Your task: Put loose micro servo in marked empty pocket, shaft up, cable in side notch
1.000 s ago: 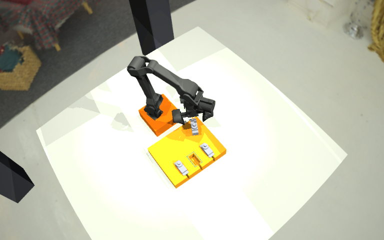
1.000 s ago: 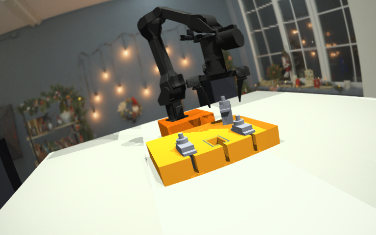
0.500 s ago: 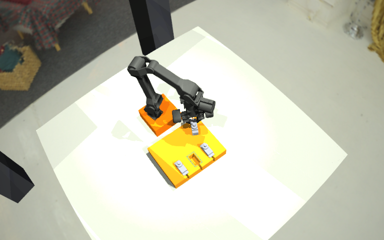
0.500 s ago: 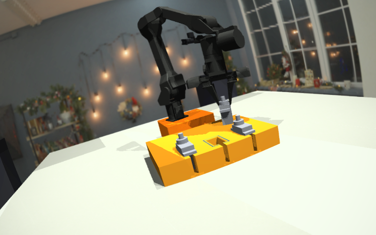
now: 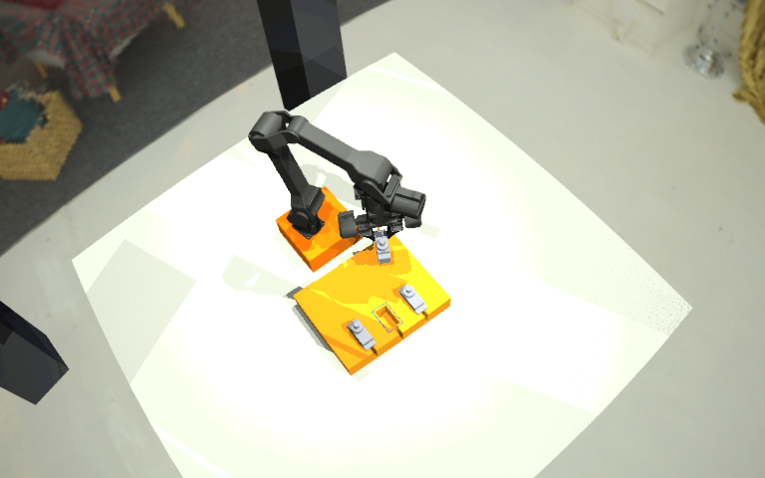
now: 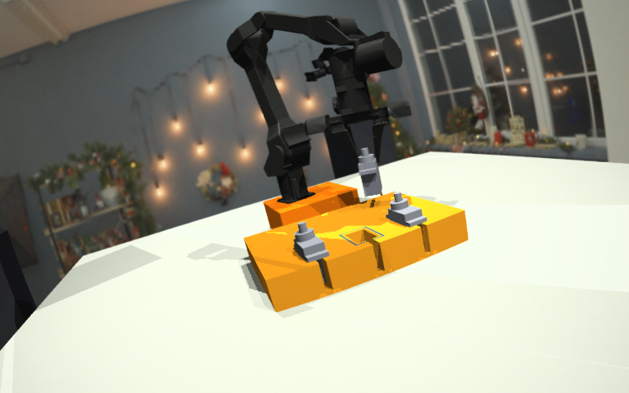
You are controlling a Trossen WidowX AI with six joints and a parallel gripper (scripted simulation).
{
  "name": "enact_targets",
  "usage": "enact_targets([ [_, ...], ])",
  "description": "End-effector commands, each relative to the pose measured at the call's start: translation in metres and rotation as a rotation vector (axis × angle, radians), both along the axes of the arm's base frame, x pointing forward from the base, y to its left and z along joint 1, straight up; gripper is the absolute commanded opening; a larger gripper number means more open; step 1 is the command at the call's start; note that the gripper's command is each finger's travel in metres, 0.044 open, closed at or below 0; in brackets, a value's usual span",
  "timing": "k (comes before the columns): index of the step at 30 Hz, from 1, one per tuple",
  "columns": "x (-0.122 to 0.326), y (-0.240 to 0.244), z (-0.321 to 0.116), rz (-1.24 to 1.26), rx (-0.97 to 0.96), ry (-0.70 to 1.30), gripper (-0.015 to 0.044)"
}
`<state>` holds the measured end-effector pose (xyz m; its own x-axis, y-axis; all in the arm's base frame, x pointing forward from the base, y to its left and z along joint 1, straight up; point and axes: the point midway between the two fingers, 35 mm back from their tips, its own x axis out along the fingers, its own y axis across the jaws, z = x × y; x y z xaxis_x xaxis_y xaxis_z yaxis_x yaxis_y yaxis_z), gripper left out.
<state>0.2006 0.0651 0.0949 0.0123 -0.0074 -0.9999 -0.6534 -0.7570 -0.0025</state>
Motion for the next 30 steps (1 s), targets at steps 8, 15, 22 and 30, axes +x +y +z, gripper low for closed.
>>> enact_targets([
  [8,-0.002,-0.001,0.005,0.004,0.008,-0.012,0.0],
  [15,0.022,0.001,0.006,0.004,0.008,-0.014,0.0],
  [22,0.052,0.004,0.007,0.004,0.008,-0.017,0.0],
  [30,0.052,-0.006,0.007,0.004,0.007,-0.017,0.0],
])
